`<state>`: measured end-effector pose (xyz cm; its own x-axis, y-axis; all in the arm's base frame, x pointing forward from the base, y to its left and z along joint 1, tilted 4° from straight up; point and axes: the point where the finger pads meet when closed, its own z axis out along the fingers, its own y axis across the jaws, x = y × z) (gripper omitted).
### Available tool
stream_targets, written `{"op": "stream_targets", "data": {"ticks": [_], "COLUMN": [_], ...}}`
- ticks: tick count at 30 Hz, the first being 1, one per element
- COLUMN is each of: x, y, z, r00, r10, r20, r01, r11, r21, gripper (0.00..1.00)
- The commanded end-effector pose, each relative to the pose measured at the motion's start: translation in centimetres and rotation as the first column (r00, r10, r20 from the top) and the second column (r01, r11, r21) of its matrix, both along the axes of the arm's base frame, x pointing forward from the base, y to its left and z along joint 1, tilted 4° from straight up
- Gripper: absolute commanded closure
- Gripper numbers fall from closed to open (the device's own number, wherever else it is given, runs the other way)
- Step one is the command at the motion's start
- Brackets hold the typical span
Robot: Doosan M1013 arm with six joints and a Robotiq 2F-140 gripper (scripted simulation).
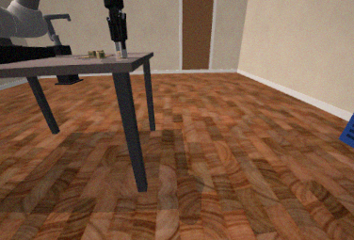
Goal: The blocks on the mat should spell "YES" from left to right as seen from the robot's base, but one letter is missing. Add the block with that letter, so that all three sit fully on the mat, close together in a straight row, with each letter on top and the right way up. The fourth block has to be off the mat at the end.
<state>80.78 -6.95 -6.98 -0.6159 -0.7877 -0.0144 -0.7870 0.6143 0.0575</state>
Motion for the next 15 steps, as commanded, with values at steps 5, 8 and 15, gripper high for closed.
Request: {"op": "stream_targets", "data": {"ticks": [5, 8, 15], "x": [-0.14, -0.14, -0.14], "y": [0.34, 0.34, 0.34], "z": [-0.28, -0.28, -0.28], "r00": [1.000, 1.000, 1.000], "r10": [0.003, 0.003, 0.003], "r20": [-0.002, -0.002, -0.002], "r01": [-0.003, -0.003, -0.003], "r11": [1.000, 1.000, 1.000], "r21": [0.003, 0.003, 0.003], "gripper": [0.84, 0.84, 0.84]}}
